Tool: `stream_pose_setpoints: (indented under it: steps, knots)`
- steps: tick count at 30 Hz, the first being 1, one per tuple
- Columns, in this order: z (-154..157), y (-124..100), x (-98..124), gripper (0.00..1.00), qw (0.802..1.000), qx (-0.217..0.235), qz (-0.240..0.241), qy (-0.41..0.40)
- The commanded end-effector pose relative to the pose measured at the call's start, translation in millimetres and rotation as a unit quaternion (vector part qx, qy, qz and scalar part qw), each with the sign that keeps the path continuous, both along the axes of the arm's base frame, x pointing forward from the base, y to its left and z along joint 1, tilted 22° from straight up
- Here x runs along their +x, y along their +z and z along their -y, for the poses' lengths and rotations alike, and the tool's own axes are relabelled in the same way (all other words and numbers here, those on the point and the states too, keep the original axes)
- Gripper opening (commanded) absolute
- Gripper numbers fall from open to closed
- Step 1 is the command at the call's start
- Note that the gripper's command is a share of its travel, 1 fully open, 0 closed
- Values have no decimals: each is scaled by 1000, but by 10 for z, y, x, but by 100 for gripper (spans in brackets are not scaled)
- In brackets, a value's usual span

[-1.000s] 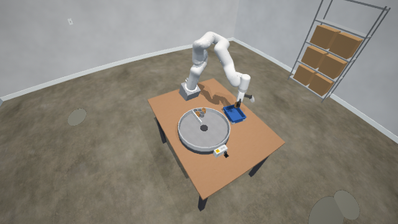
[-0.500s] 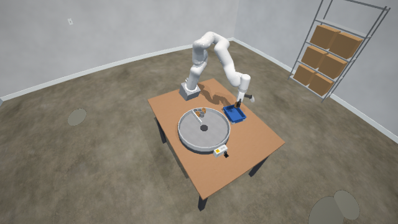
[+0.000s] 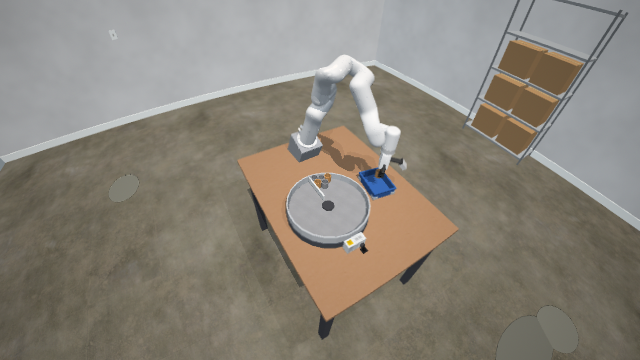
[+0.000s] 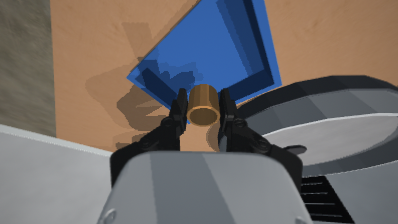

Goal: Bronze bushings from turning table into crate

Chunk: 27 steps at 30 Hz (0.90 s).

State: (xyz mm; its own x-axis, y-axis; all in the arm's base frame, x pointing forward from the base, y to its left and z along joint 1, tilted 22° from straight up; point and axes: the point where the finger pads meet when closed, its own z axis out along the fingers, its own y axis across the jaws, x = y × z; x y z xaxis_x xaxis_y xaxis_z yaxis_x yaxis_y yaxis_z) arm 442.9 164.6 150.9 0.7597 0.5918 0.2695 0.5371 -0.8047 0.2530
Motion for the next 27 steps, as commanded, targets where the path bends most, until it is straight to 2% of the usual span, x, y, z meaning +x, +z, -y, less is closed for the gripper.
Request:
stream_pose_setpoints:
  steps: [1,6,27]
  knots:
    - [-10,-85,77,0,1000,1,4,0]
    - [-5,-204,125,0,1000,1,4,0]
    - [-4,-228,135,0,1000,1,4,0]
